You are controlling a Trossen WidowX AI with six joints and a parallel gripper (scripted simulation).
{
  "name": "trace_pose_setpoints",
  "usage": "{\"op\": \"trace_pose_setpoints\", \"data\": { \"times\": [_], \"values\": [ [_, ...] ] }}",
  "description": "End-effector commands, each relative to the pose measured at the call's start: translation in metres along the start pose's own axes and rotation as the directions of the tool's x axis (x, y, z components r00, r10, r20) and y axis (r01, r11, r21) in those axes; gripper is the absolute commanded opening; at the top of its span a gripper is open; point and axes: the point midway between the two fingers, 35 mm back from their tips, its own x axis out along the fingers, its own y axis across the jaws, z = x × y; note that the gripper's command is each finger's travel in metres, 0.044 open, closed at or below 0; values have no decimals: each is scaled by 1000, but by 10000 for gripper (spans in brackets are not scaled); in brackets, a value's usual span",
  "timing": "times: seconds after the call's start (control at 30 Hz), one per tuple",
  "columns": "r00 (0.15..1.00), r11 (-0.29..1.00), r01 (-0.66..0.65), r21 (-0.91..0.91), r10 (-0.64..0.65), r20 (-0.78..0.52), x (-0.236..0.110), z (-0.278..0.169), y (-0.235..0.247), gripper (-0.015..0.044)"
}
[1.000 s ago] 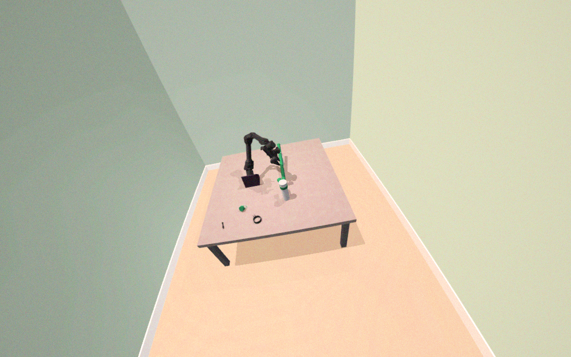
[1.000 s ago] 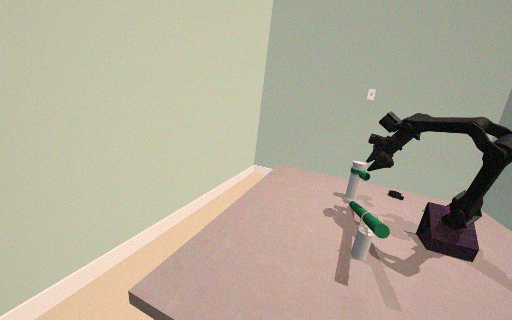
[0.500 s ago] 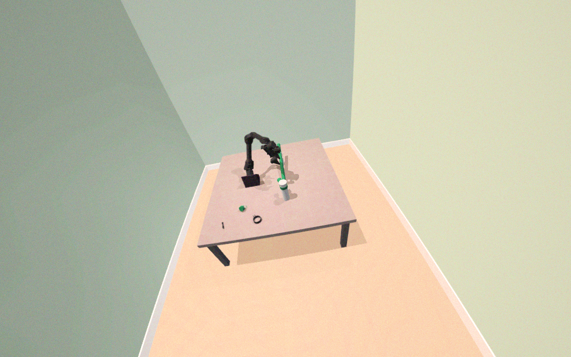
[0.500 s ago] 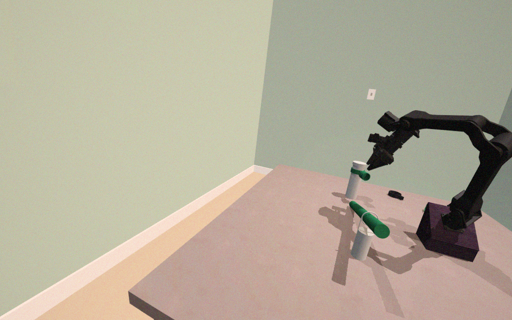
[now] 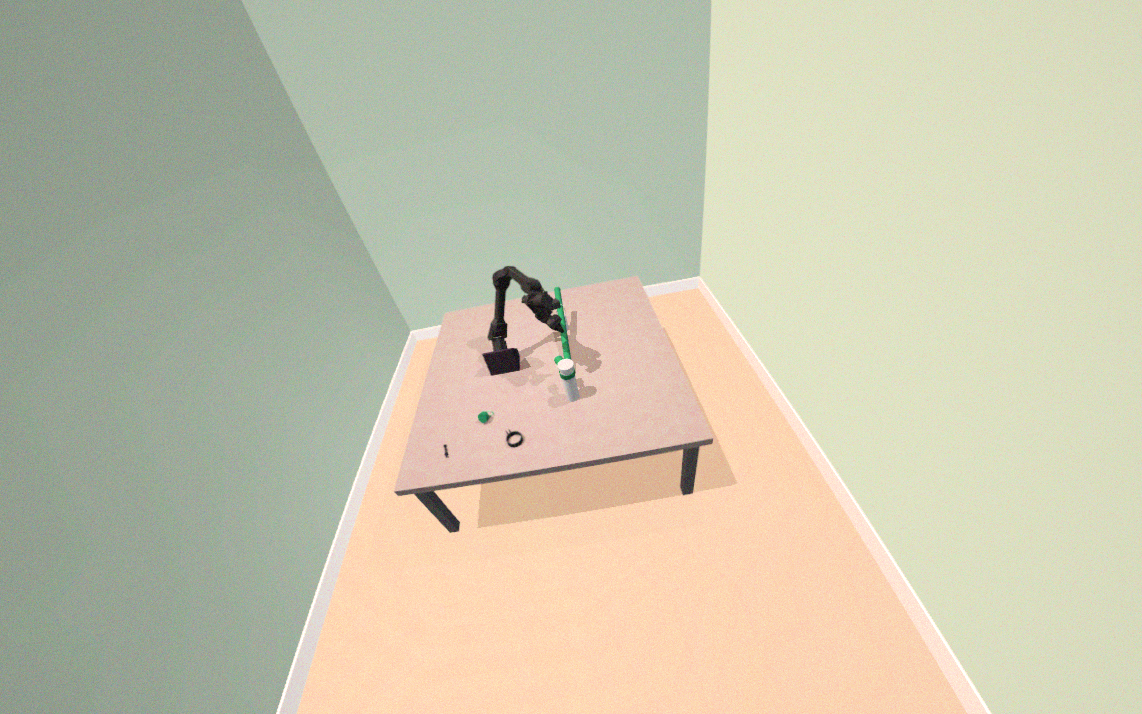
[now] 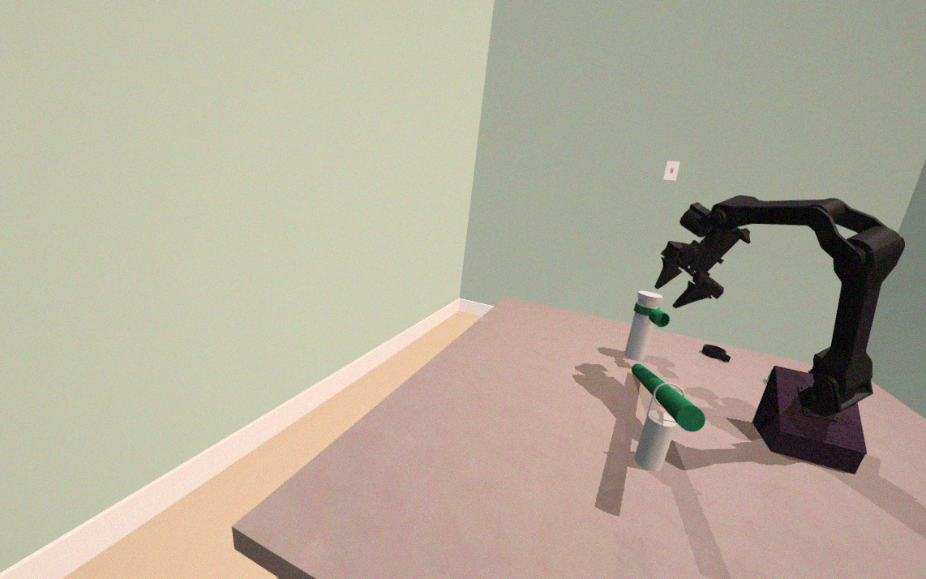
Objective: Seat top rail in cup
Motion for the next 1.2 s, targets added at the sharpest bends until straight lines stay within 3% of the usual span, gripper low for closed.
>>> {"op": "trace_pose_setpoints", "data": {
  "times": [0.0,0.37,0.73,1.17],
  "values": [
    [995,825,-58,-561,93,34,3,-47,-48,440],
    [988,549,-17,-836,139,72,5,-78,-71,440],
    [980,176,77,-981,170,107,8,-103,-85,440],
    [980,167,79,-983,170,108,8,-103,-85,440]
  ]
}}
